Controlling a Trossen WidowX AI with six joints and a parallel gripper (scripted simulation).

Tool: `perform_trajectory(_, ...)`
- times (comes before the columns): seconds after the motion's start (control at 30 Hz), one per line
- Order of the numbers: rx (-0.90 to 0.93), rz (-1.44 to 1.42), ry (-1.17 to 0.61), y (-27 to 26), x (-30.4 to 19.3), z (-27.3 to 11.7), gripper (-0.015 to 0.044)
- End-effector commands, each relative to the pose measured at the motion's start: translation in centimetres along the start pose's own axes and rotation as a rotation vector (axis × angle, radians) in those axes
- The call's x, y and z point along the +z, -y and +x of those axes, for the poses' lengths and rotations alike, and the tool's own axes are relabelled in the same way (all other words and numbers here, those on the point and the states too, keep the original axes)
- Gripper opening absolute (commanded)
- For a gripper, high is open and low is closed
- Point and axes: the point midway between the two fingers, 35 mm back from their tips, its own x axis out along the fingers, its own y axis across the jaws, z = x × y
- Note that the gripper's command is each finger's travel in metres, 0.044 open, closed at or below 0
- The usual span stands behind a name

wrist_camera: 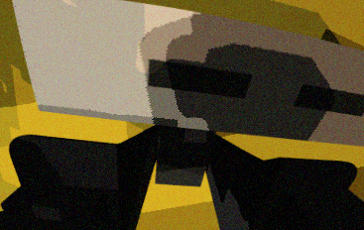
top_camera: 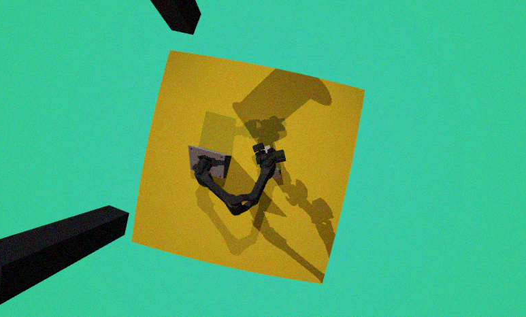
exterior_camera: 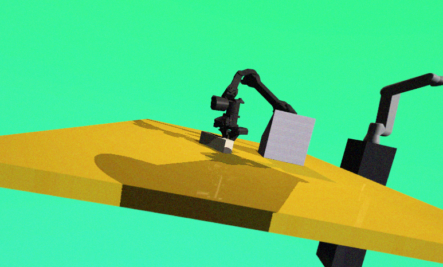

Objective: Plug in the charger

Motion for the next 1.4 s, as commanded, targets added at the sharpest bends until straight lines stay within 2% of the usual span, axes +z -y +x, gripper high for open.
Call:
perform_trajectory(0.0, 0.007, 0.011, 0.023, -0.10, 0.57, -0.22, 0.0000)
perform_trajectory(1.37, 0.001, 0.005, 0.005, -0.05, -0.03, 0.05, 0.0000)
